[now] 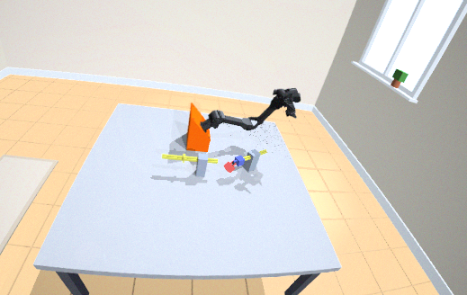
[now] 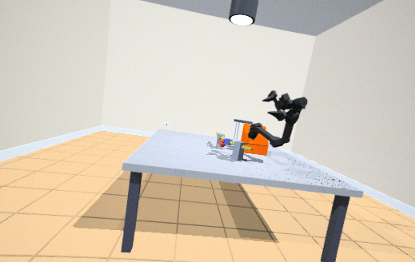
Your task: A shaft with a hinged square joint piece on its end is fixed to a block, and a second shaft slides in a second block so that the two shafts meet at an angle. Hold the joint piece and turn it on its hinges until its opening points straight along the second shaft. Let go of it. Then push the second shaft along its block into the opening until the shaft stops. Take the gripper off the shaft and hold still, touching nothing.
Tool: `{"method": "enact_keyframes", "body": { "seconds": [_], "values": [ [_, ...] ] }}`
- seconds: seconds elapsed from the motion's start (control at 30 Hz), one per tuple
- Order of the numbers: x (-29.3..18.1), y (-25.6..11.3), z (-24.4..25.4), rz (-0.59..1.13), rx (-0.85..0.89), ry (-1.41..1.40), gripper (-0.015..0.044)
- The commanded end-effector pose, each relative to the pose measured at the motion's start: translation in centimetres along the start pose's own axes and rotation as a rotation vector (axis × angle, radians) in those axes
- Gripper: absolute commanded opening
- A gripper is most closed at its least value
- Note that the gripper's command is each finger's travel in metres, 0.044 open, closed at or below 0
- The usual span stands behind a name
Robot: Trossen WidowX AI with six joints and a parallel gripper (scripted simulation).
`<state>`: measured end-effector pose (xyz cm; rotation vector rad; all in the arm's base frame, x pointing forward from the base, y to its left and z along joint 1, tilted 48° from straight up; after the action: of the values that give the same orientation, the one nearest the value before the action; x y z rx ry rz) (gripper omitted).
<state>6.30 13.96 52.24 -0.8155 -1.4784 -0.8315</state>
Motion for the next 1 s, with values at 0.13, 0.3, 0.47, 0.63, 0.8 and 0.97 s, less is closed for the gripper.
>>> {"method": "enact_keyframes", "body": {
  "seconds": [0.13, 0.3, 0.47, 0.63, 0.8, 0.97],
  "values": [
    [0.0, -0.1, -1.2, -0.007, 0.004, 0.044, 0.044],
    [-0.3, -0.1, -5.1, -0.018, 0.016, 0.19, 0.044],
    [-1.3, 0.6, -8.9, -0.007, 0.01, 0.277, 0.044],
    [-2.9, 1.6, -12.2, 0.026, 0.01, 0.367, 0.044],
    [-5.0, 3.1, -15.1, 0.08, 0.021, 0.461, 0.044],
    [-6.8, 4.5, -16.4, 0.132, 0.039, 0.541, 0.044]
  ]
}}
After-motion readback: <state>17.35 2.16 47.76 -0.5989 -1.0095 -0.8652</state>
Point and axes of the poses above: the point midway between the two fingers, 35 mm back from their tips, its own y axis out along the fingers, its own z axis across the jaws, x = y × z, the point moved 2 cm from there along -y, back along the fingers, and after that the axes turned 2 degrees about y, right-handed, at the moved point
